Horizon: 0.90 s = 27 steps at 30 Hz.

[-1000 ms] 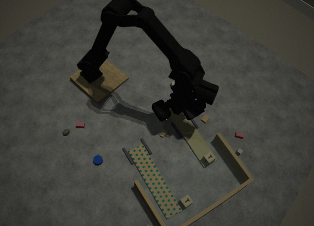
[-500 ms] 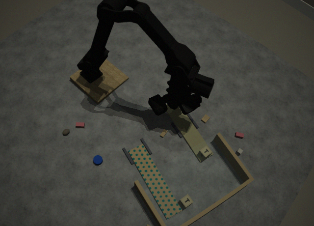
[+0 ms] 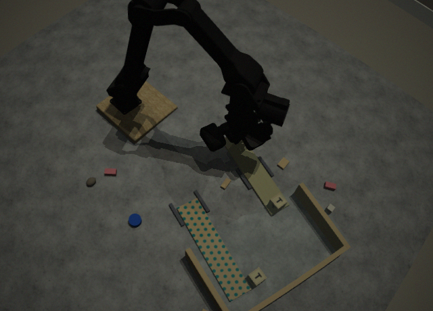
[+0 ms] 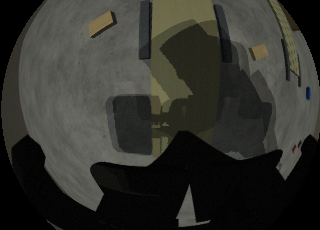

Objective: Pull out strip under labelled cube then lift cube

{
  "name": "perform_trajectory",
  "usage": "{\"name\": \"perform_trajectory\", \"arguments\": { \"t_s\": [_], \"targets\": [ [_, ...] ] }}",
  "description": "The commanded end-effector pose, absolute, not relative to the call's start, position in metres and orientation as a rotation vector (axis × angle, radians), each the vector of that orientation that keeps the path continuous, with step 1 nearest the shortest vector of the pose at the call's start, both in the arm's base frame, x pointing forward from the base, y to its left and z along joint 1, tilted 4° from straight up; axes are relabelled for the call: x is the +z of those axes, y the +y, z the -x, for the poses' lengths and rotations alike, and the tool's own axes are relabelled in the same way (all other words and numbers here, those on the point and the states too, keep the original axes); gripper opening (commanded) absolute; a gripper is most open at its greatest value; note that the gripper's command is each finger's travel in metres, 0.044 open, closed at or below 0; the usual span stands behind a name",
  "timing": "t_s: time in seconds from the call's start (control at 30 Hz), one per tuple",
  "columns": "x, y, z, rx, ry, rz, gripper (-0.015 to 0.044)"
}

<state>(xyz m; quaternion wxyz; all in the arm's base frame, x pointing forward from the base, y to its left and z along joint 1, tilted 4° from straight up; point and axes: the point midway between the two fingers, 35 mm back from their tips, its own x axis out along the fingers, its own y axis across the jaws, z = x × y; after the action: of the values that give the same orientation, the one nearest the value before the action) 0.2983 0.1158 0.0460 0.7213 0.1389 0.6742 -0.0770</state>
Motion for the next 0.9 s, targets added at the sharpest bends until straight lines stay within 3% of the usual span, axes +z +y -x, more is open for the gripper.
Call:
{"name": "perform_trajectory", "arguments": {
  "t_s": [0.0,0.87],
  "targets": [
    [0.039,0.116,-0.287,-0.181,1.514,-0.299,0.0000],
    [0.038,0.127,-0.249,-0.180,1.517,-0.300,0.0000]
  ]
}}
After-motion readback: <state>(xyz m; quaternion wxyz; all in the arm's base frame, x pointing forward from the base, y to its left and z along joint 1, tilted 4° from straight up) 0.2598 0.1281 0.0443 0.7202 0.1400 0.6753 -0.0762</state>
